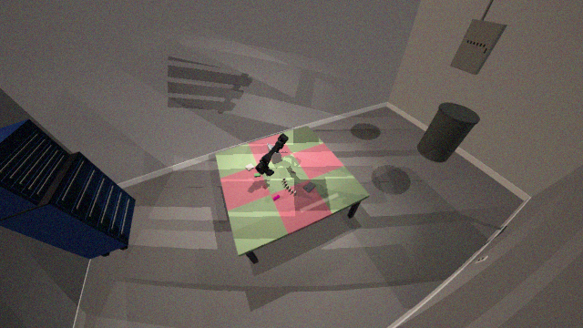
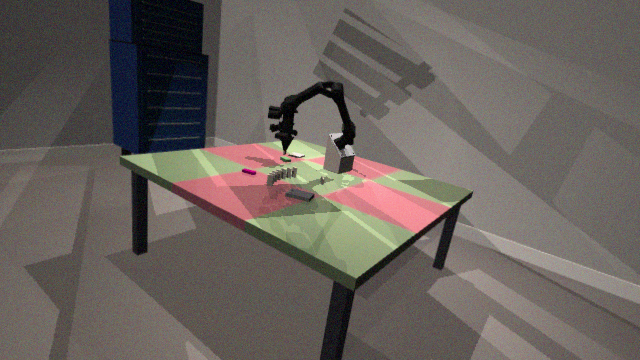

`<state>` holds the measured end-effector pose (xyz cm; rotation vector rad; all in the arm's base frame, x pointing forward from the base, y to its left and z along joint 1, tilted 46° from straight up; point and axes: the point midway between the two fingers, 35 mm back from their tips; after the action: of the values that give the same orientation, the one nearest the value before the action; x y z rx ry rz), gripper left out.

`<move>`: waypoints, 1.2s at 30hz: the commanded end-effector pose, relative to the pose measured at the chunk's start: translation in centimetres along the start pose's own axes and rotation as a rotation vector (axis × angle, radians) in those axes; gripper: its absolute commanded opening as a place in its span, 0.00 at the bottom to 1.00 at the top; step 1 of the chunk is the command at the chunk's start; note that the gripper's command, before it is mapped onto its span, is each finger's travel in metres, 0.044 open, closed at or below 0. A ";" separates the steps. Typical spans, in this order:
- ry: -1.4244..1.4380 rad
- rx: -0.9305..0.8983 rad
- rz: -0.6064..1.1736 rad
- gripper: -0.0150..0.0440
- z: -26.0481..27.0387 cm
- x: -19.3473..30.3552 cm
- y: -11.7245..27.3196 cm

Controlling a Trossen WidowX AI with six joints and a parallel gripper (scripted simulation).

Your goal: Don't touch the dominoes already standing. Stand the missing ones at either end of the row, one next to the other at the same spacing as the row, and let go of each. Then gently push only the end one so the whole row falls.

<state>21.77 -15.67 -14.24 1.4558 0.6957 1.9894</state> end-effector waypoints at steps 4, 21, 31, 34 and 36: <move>0.001 0.006 -0.017 0.44 -0.2 0.3 6.8; 1.042 0.001 -0.007 0.44 10.1 12.8 6.6; 1.041 0.004 -0.010 0.44 10.3 12.5 5.0; 1.040 0.005 -0.012 0.44 10.5 12.3 3.1; 1.040 0.006 -0.013 0.44 10.6 12.2 1.9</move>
<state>28.44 -8.81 -0.78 0.2896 1.0983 2.6632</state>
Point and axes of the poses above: the point midway between the two fingers, 35 mm back from their tips, its own y axis back along the fingers, its own z axis across the jaws, x = y × z, and after that the axes turned 1 degree about -y, right-handed
